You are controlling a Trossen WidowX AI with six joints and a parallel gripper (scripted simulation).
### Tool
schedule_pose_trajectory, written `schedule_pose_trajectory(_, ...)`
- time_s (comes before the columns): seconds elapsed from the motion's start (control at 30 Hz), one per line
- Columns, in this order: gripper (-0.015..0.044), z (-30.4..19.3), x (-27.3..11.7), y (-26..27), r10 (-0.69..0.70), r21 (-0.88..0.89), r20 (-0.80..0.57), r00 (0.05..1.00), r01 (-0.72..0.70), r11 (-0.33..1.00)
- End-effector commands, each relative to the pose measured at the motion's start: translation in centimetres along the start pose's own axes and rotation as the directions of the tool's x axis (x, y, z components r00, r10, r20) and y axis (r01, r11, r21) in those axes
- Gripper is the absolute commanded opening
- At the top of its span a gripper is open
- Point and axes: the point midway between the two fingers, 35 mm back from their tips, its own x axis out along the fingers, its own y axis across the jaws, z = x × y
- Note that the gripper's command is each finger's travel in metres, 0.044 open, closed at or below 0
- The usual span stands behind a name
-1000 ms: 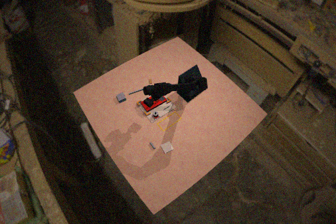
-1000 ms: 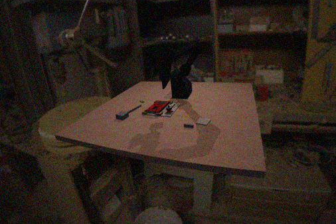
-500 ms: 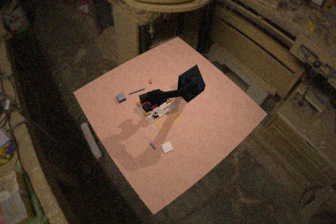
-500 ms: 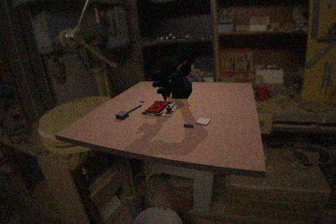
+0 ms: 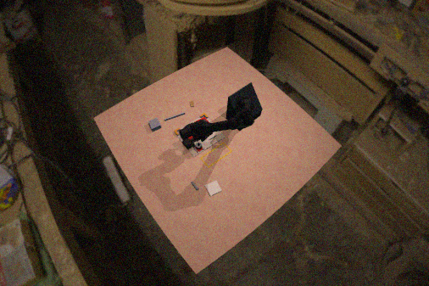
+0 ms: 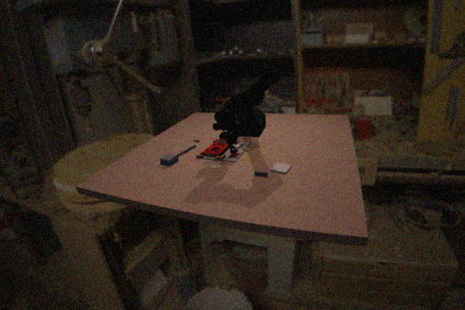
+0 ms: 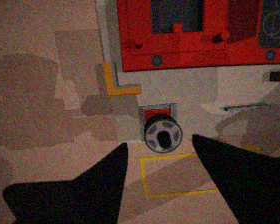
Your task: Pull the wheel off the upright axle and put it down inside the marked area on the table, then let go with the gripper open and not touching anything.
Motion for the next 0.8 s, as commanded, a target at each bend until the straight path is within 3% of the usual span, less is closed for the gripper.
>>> schedule_pose_trajectory(0.0, 0.03, -0.09, 2.21, -0.5, -0.01, 0.014, -0.009, 1.0, 0.01, 1.0)
schedule_pose_trajectory(0.13, 0.03, -0.15, 2.62, -0.57, -0.01, 0.014, -0.01, 1.0, 0.01, 1.0)
schedule_pose_trajectory(0.23, 0.0221, -0.27, 2.43, -0.61, -0.017, 0.003, -0.004, 1.0, 0.017, 1.0)
schedule_pose_trajectory(0.53, 0.0161, -0.27, 2.43, -0.61, -0.017, 0.003, -0.004, 1.0, 0.017, 1.0)
schedule_pose_trajectory(0.73, 0.0004, -0.27, 2.32, -0.61, -0.017, 0.003, -0.004, 1.0, 0.017, 1.0)
schedule_pose_trajectory(0.77, 0.0, -0.27, 2.29, -0.6, -0.017, 0.003, -0.004, 1.0, 0.017, 1.0)
